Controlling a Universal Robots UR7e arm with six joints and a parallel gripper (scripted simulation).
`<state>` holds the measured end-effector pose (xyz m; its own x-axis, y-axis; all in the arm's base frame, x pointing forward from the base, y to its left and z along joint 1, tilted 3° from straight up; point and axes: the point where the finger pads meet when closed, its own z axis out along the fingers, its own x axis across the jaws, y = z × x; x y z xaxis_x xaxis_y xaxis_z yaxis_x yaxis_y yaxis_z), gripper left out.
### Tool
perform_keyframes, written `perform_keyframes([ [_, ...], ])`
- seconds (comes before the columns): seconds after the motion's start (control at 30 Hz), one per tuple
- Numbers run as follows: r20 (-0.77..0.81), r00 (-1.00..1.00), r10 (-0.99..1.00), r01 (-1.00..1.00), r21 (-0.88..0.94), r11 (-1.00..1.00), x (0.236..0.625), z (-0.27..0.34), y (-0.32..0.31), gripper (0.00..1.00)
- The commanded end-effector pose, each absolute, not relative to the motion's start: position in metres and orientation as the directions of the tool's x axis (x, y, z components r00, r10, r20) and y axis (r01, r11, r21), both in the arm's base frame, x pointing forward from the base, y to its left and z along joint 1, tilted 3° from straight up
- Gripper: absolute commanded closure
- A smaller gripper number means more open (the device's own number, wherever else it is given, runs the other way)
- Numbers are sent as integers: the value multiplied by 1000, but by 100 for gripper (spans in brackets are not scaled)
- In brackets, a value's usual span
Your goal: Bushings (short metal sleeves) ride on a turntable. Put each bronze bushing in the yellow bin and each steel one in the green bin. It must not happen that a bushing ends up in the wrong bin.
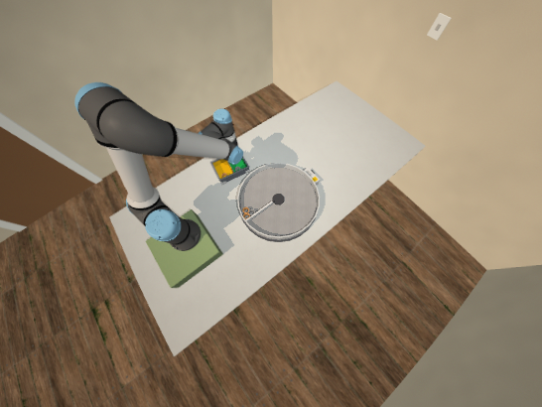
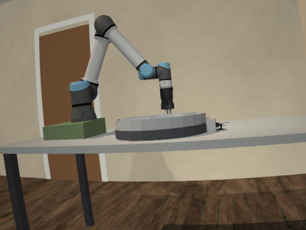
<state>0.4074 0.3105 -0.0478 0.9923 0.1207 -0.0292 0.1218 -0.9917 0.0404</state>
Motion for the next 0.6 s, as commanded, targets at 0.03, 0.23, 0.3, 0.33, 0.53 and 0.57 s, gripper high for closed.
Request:
perform_keyframes([
  [0.03, -27, 992, 121, 122, 40, -992, 408, -51, 311, 100],
  [0.23, -27, 992, 121, 122, 40, -992, 408, -55, 310, 100],
  [0.3, -27, 992, 121, 122, 40, -992, 408, -55, 310, 100],
  [0.33, -27, 992, 121, 122, 40, -992, 408, -55, 310, 100],
  [0.53, -28, 992, 121, 122, 40, -992, 408, -58, 310, 100],
  [0.57, -27, 992, 121, 122, 40, -992, 408, -59, 310, 100],
])
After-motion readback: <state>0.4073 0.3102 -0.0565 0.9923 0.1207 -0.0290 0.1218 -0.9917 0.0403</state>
